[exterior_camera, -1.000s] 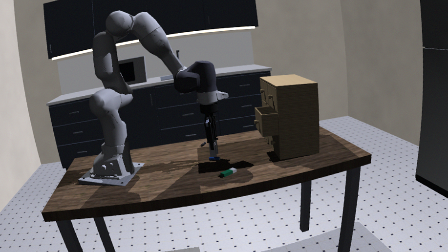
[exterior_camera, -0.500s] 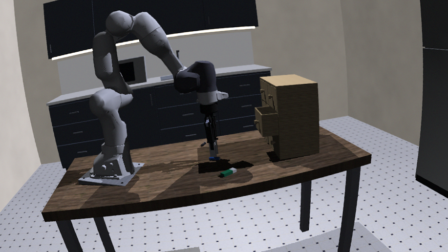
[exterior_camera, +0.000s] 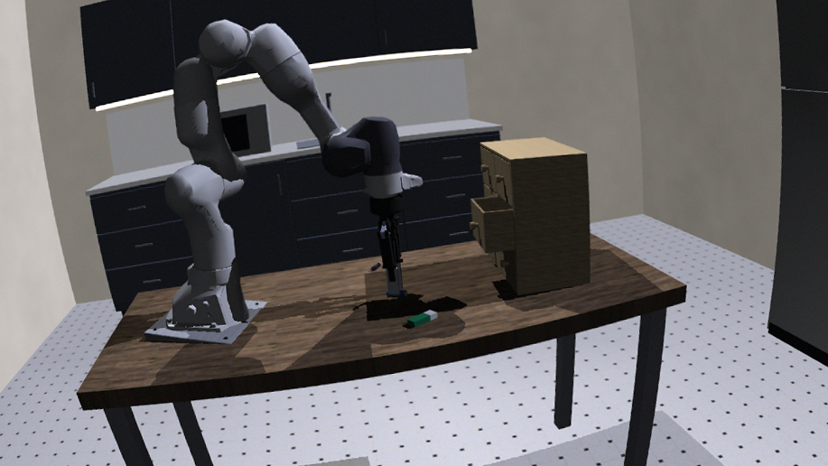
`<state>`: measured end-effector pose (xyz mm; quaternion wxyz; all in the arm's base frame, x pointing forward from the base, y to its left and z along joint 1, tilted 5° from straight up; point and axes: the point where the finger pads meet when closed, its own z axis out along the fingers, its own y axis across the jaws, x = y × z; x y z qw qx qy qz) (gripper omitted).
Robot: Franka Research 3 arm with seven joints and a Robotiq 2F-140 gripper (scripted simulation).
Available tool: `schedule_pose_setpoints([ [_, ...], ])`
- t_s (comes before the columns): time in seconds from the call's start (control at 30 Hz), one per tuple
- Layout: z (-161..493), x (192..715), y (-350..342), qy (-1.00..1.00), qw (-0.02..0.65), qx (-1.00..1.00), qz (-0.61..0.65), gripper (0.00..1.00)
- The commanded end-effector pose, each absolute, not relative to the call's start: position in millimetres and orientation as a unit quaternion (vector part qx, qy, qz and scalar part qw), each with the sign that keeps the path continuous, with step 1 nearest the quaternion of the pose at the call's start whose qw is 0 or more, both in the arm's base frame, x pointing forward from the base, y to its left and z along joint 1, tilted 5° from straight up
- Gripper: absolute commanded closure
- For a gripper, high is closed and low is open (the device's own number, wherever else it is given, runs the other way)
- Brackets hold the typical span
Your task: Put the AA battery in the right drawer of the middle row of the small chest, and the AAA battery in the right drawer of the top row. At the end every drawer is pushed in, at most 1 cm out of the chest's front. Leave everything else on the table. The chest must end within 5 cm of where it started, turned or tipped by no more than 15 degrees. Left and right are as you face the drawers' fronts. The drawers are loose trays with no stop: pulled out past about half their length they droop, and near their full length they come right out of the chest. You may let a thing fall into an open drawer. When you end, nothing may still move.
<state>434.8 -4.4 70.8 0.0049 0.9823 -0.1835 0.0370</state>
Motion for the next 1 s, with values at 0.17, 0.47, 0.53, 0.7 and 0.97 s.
schedule_pose_setpoints([
  [0.17, 60.4, 436.9, -4.9, -0.188, 0.005, 0.981, 0.04, 0.83],
  [0.47, 59.6, 436.9, -4.9, -0.188, 0.005, 0.981, 0.04, 0.83],
  [0.53, 59.6, 436.9, -4.9, -0.188, 0.005, 0.981, 0.04, 0.83],
  [0.7, 59.6, 436.9, -4.9, -0.188, 0.005, 0.981, 0.04, 0.83],
  [0.97, 59.6, 436.9, -4.9, -0.188, 0.005, 0.981, 0.04, 0.94],
])
